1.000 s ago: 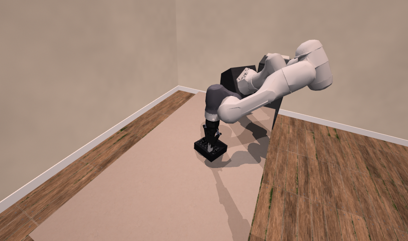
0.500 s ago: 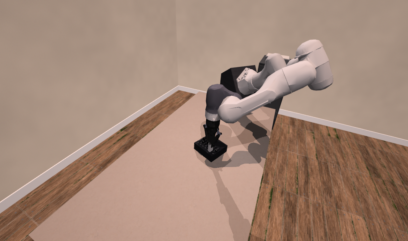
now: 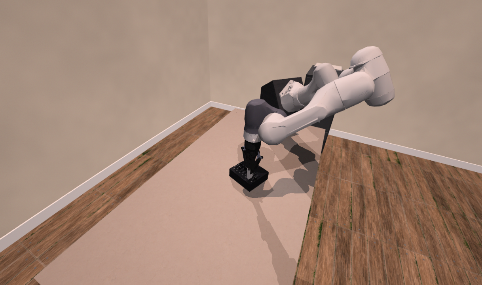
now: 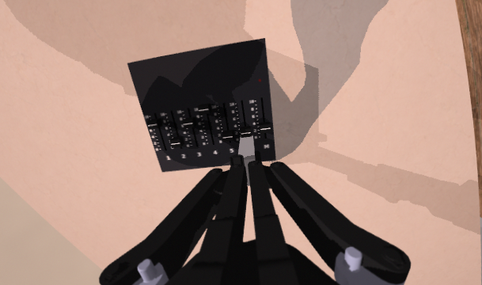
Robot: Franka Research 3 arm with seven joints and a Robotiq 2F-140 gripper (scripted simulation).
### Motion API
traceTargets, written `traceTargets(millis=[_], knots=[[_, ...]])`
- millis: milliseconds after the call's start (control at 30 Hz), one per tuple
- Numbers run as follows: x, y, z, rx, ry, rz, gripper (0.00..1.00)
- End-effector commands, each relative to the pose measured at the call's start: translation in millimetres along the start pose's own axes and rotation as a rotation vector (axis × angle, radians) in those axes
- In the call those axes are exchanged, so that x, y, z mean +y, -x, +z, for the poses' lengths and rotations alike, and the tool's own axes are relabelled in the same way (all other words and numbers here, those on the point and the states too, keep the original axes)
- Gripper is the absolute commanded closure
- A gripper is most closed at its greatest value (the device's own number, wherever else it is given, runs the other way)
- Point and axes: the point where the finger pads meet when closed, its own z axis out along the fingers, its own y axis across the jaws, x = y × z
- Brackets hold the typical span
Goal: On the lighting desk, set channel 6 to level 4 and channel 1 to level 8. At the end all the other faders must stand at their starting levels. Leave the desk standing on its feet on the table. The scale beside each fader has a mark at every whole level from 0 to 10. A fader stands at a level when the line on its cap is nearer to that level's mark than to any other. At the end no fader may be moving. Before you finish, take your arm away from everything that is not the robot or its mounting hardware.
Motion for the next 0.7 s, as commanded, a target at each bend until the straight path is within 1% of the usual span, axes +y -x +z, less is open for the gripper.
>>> traceTargets(millis=[0, 667], knots=[[0.8, -3.6, 1.6, 0.002, 0.000, -0.010, 1.00], [0.7, -8.8, 1.6, 0.002, 0.000, -0.010, 1.00]])
